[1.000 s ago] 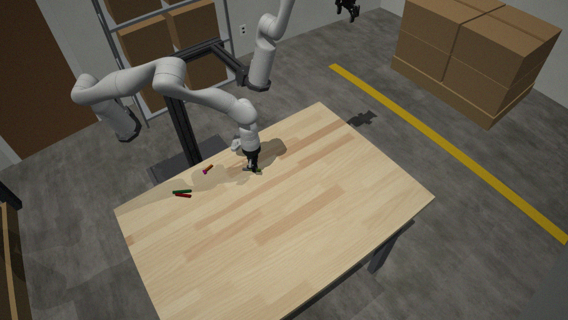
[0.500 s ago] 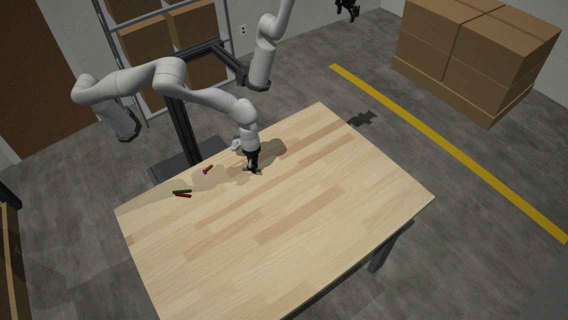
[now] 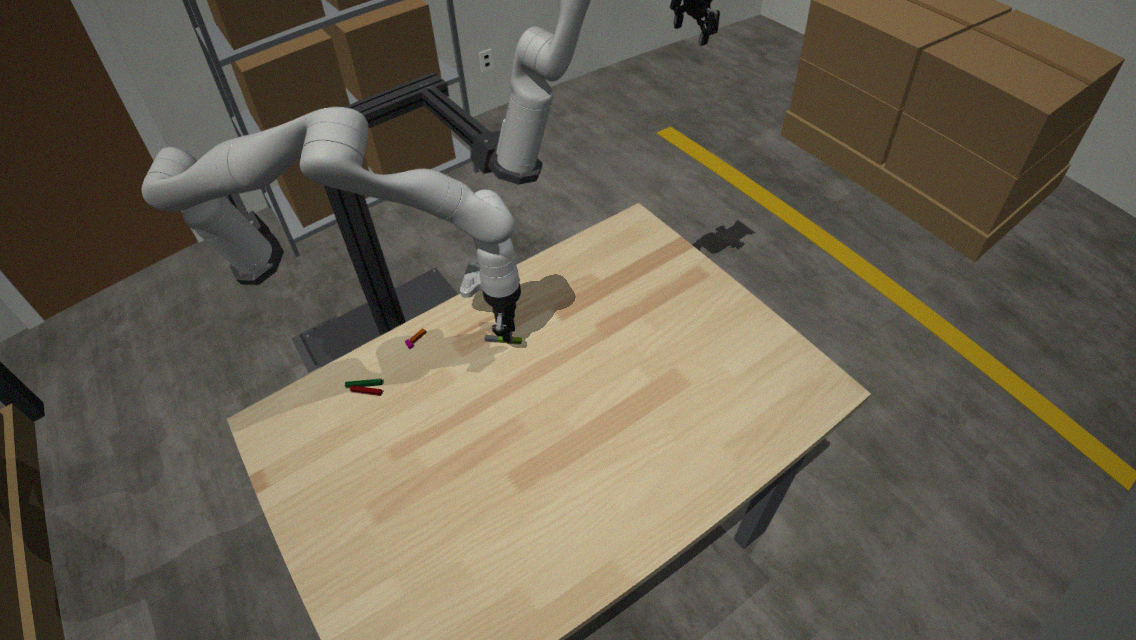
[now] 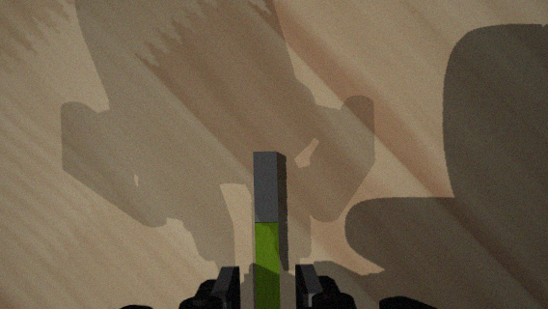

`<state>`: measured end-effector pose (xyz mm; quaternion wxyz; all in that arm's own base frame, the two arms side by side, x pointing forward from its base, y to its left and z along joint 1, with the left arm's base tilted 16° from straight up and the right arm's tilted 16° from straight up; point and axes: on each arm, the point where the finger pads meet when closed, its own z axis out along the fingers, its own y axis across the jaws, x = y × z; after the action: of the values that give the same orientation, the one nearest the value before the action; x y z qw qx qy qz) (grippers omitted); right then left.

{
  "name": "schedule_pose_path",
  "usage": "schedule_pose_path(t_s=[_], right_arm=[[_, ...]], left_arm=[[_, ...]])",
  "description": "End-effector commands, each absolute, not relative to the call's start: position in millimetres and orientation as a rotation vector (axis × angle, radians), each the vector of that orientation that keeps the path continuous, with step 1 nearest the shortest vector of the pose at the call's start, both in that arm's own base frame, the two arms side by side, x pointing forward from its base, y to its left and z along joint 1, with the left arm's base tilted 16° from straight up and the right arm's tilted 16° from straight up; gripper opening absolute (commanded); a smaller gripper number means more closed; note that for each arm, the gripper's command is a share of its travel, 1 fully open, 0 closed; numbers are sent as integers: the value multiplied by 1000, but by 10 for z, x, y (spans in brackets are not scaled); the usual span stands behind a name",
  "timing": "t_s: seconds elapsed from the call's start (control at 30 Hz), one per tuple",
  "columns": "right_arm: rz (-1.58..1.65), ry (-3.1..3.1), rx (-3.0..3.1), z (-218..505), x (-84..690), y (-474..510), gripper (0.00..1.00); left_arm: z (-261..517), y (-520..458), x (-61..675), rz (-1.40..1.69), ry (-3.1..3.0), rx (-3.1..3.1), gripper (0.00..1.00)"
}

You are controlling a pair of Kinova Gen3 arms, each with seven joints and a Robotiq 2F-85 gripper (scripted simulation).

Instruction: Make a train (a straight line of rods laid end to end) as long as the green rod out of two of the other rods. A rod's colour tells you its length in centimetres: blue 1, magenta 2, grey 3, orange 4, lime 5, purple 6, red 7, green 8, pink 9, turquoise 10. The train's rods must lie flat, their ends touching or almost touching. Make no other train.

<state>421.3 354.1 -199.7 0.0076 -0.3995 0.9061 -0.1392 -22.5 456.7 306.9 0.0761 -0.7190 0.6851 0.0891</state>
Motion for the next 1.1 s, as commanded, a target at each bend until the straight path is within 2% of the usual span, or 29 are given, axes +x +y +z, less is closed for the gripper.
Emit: schedule_pose_path(t_s=[0.0,0.43,0.73,0.77,1.07], right_arm=[[-433,2831,-1249,-1874,4203,3580,317],[-433,2831,-1249,-1352,4134,3713,317],[-433,2831,-1249,-1272,4124,3734,317],[-433,2831,-1249,-1272,4124,3734,1000],[-433,2831,-1249,-1272,4124,3734,1000]], left_arm=[[3076,4568,-226,269,2053,-2155,1000],[3076,4568,-226,269,2053,-2155,1000],[3076,4568,-226,269,2053,-2155,1000],[3076,4568,-226,269,2053,-2155,1000],[3076,4568,-226,269,2053,-2155,1000]])
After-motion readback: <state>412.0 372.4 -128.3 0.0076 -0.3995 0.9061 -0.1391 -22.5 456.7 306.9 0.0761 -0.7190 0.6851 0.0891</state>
